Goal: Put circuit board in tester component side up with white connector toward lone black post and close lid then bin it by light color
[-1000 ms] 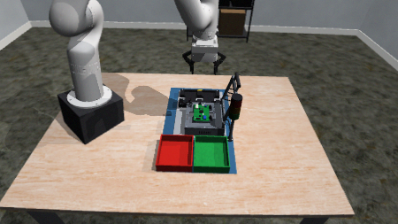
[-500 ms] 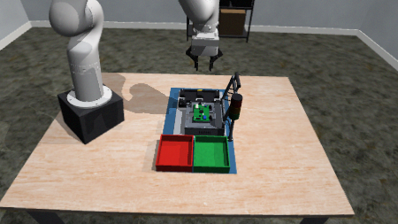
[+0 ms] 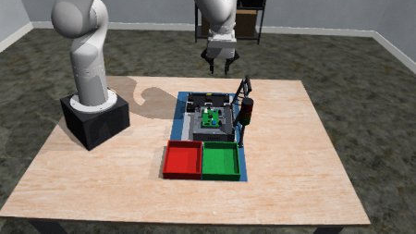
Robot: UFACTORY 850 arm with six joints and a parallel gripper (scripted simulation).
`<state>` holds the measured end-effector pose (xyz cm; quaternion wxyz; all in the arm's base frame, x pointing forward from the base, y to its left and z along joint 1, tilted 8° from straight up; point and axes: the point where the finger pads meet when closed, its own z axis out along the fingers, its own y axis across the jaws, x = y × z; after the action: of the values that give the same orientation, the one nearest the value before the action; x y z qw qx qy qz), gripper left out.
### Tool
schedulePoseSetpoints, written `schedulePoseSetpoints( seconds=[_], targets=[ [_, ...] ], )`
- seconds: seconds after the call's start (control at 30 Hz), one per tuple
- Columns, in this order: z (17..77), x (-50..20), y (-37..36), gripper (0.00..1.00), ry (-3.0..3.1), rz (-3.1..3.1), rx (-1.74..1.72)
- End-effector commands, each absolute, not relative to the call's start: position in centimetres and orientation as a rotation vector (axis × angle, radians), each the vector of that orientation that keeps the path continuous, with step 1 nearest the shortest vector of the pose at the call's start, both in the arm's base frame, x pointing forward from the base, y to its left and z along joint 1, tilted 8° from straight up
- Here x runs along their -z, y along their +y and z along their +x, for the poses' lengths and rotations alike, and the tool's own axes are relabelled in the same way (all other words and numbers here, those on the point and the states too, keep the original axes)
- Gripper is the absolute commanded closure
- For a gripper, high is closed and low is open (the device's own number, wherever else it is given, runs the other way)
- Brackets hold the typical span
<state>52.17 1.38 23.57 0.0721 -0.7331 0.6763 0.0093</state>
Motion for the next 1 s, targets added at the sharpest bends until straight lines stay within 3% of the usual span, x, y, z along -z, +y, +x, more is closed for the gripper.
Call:
schedulePoseSetpoints(
  seconds=[0.0, 0.43, 0.97],
  targets=[
    [56.4, -24.0, 1.7, 0.48, 2.032, -2.203, -0.027],
    [63.8, -24.7, 2.2, 0.48, 2.032, -2.203, -0.027],
    [64.3, -24.4, 2.3, 0.48, 2.032, -2.203, -0.027]
  ],
)
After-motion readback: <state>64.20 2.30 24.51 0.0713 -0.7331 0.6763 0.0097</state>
